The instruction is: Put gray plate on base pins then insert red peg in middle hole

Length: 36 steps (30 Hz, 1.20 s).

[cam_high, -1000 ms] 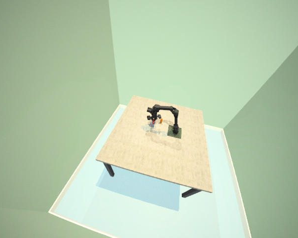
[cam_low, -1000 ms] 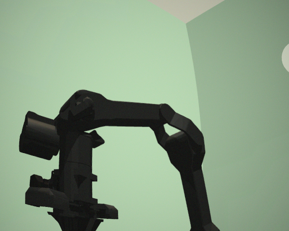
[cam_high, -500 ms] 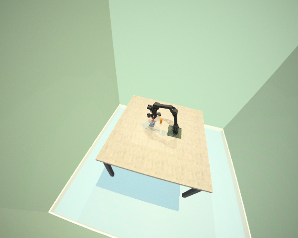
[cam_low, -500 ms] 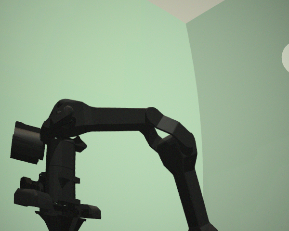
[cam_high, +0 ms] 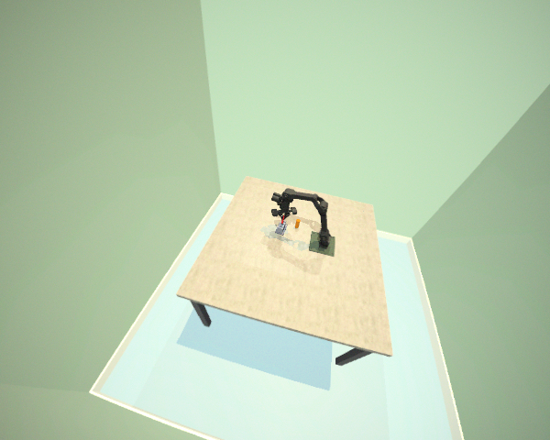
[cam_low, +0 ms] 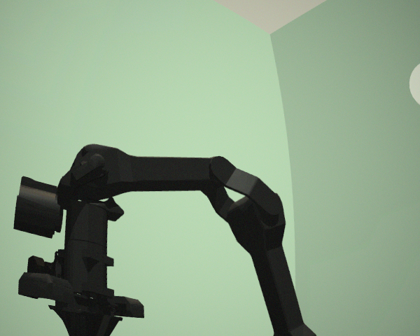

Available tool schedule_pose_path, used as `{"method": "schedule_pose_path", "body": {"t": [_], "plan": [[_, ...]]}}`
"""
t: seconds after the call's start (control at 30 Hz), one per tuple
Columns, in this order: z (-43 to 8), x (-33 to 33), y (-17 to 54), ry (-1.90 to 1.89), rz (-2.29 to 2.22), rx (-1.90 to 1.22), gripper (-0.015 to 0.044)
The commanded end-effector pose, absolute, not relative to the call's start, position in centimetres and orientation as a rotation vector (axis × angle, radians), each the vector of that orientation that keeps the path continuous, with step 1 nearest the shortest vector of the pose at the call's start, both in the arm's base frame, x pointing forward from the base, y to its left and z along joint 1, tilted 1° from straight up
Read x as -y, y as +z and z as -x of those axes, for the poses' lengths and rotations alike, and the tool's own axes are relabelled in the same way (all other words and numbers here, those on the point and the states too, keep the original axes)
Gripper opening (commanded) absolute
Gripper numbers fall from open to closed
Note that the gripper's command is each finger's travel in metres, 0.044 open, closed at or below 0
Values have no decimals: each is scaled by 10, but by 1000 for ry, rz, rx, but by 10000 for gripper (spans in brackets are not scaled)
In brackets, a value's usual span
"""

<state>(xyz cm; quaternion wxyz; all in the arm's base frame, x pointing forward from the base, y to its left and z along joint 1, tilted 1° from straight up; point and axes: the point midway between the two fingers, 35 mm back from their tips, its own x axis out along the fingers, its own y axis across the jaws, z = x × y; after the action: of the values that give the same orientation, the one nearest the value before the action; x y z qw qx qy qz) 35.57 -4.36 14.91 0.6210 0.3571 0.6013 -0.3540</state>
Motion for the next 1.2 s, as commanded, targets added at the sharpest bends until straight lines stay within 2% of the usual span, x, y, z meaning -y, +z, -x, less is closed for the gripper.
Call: {"method": "schedule_pose_path", "body": {"t": [0.0,1.17], "plan": [[-356,44,151,-808,-815,-1380,0],[-357,45,134,-808,-815,-1380,0]]}}
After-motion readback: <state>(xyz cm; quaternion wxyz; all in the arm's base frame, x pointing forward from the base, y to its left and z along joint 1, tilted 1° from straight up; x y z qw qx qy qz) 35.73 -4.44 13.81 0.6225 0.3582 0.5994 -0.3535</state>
